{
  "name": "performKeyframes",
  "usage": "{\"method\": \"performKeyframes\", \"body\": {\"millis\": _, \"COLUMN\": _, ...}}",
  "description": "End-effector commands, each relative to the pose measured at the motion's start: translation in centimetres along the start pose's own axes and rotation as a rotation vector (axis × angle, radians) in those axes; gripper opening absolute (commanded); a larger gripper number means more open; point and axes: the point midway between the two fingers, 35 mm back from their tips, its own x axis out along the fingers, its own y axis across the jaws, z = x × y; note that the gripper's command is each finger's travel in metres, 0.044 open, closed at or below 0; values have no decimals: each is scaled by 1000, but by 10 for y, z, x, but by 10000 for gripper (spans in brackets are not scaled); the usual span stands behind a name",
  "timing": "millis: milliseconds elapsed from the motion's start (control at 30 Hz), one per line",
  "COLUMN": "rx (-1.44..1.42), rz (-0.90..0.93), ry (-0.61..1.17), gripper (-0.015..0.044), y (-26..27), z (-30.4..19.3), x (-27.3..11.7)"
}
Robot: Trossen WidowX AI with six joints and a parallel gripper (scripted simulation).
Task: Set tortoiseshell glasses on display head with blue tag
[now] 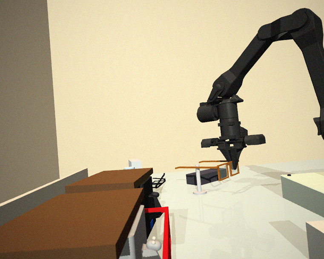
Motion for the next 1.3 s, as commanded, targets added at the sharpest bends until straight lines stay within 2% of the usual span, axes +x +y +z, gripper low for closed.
{"method": "performKeyframes", "body": {"millis": 0, "rx": 6, "rz": 14, "ry": -3, "gripper": 0, "y": 3, "z": -1, "x": -14}}
{"method": "performKeyframes", "body": {"millis": 300, "rx": 6, "rz": 14, "ry": -3, "gripper": 0, "y": 1, "z": -6, "x": -60}}
{"method": "performKeyframes", "body": {"millis": 533, "rx": 24, "rz": 15, "ry": -2, "gripper": 0, "y": 0, "z": -15, "x": -61}}
{"method": "performKeyframes", "body": {"millis": 1267, "rx": 262, "rz": 14, "ry": 7, "gripper": 0, "y": -39, "z": -118, "x": -62}}
